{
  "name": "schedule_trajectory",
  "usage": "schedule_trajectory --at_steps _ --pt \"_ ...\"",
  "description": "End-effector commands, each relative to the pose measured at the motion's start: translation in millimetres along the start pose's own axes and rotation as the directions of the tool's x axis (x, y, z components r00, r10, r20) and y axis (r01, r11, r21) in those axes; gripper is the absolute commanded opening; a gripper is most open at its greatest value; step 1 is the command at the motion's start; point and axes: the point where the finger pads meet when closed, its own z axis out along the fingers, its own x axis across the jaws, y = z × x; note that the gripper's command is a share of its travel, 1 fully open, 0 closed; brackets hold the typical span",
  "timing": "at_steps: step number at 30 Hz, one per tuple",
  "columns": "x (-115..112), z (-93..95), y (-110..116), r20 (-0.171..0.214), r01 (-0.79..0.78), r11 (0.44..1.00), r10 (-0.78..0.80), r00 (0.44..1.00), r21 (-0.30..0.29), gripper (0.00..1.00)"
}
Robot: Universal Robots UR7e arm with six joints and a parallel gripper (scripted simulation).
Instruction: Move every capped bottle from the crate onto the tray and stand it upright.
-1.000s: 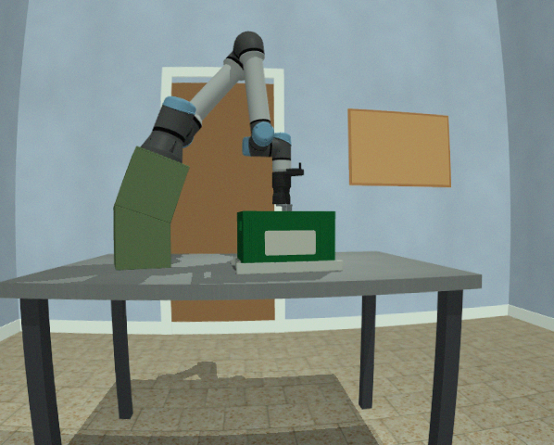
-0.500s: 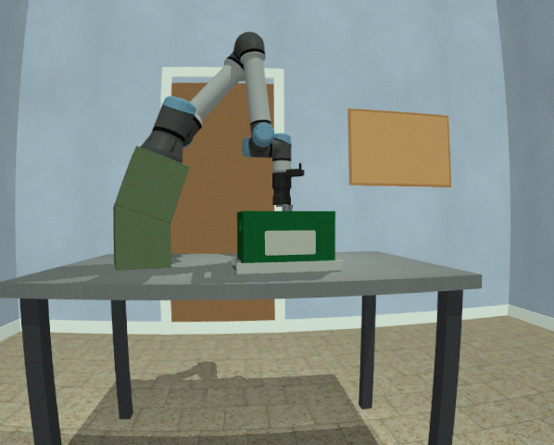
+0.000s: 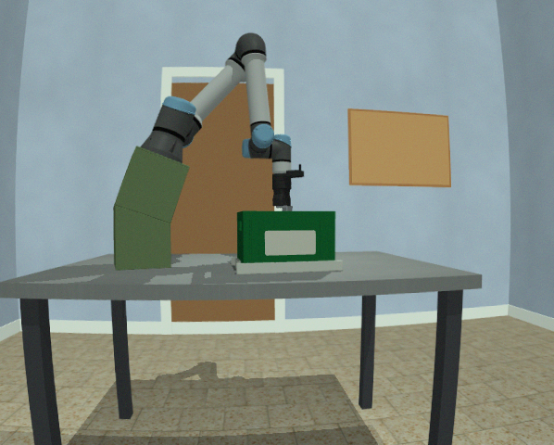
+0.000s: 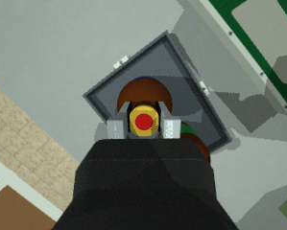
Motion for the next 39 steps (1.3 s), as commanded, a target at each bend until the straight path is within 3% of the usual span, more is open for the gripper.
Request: schedule_trajectory --at_steps 1,39 --pt "-0.6 0.3 -0.2 0.002 0.0 1.0 0.0 1.0 0.001 0.0" --pt "0.5 10.1 0.6 0.001 0.001 1.0 -0.001 1.0 0.001 0.0"
